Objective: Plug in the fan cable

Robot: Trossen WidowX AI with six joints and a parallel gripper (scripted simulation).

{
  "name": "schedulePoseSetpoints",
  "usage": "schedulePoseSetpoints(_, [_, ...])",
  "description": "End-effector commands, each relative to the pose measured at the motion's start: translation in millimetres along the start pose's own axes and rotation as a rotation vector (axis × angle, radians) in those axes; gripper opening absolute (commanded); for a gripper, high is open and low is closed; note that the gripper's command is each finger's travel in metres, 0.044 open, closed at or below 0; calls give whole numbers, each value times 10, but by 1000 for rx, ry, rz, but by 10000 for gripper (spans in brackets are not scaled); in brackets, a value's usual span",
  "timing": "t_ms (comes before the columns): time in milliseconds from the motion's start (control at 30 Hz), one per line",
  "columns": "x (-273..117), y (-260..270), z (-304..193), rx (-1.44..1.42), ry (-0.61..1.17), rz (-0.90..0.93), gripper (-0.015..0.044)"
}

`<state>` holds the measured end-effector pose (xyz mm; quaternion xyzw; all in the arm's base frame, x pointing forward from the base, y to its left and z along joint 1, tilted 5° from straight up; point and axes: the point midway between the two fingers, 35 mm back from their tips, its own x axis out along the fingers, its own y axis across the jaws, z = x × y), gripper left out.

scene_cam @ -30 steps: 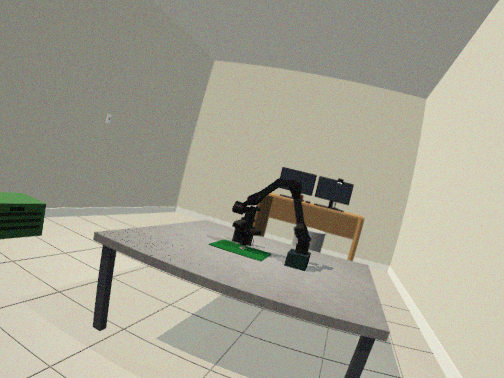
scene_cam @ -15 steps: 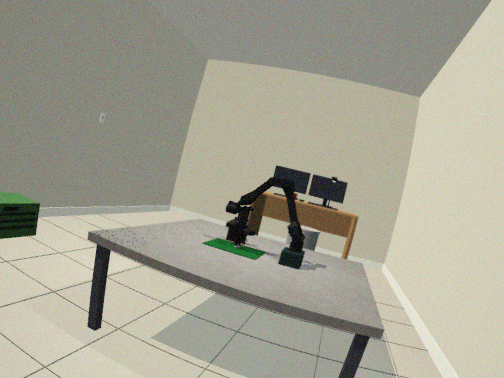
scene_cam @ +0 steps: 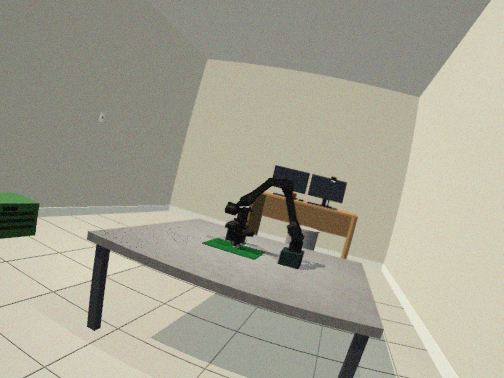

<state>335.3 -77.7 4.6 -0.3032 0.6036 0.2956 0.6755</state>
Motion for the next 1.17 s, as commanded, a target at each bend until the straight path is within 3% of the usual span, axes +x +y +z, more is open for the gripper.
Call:
schedulePoseSetpoints(0, [0,0,0,0,0,0,26])
schedulePoseSetpoints(300, [0,0,0,0,0,0,260])
schedulePoseSetpoints(400, [-30,-3,1,0,0,0,260])
schedulePoseSetpoints(533, [-518,-7,1,5,-2,3,260])
schedulePoseSetpoints(733, [-550,-7,26,6,-2,3,260])
schedulePoseSetpoints(967, [-570,109,1090,6,-11,5,260])
schedulePoseSetpoints(1133, [-570,144,1201,6,-12,5,260])
